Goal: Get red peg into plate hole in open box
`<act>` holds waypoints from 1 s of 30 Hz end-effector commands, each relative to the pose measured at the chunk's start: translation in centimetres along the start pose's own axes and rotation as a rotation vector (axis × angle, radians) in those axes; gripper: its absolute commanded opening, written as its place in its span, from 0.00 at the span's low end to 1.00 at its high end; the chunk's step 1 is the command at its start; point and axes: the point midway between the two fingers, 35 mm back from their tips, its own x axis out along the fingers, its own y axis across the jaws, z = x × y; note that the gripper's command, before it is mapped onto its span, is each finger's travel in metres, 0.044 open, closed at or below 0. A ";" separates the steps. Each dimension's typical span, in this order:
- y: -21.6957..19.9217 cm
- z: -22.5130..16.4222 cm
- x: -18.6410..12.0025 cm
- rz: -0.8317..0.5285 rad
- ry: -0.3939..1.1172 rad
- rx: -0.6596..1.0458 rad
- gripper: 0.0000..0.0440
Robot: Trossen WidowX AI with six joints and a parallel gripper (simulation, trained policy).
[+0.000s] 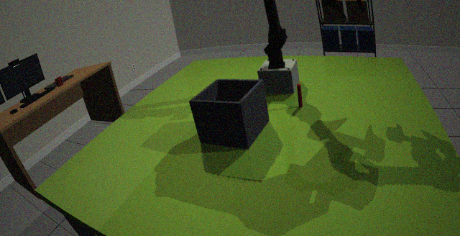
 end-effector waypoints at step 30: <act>-14.2 16.0 3.5 -0.324 -0.176 0.625 1.00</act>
